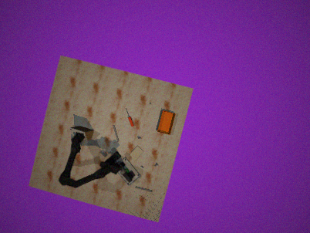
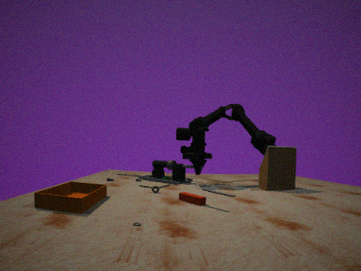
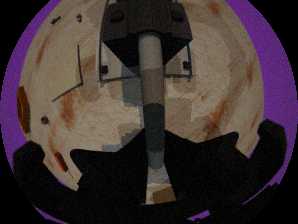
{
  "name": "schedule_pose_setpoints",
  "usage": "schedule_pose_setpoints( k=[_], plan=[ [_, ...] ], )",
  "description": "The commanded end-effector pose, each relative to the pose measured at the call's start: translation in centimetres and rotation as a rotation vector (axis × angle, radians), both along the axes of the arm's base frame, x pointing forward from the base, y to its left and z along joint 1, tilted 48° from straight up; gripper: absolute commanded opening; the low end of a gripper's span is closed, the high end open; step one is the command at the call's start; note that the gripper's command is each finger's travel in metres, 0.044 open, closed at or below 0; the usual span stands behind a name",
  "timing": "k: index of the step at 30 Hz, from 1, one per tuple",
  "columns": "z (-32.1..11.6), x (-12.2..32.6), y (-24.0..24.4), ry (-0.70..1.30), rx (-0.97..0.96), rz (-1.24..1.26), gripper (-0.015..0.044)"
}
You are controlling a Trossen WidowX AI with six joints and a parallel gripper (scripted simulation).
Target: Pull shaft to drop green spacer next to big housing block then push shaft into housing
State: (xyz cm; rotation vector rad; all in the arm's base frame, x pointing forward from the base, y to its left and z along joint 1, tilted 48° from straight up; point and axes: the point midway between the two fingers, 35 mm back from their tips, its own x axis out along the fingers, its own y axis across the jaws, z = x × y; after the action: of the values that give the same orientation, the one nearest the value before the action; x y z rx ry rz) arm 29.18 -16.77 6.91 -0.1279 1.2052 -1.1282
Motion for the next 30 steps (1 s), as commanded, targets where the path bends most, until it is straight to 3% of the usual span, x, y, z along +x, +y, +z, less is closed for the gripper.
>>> schedule_pose_setpoints(
  k=[1,30],
  plan=[
    [0.37,0.58,-0.15,-0.013,-0.002,0.003,0.0000],
    [0.30,0.47,-0.08,-0.013,-0.002,0.003,0.0000]
  ],
)
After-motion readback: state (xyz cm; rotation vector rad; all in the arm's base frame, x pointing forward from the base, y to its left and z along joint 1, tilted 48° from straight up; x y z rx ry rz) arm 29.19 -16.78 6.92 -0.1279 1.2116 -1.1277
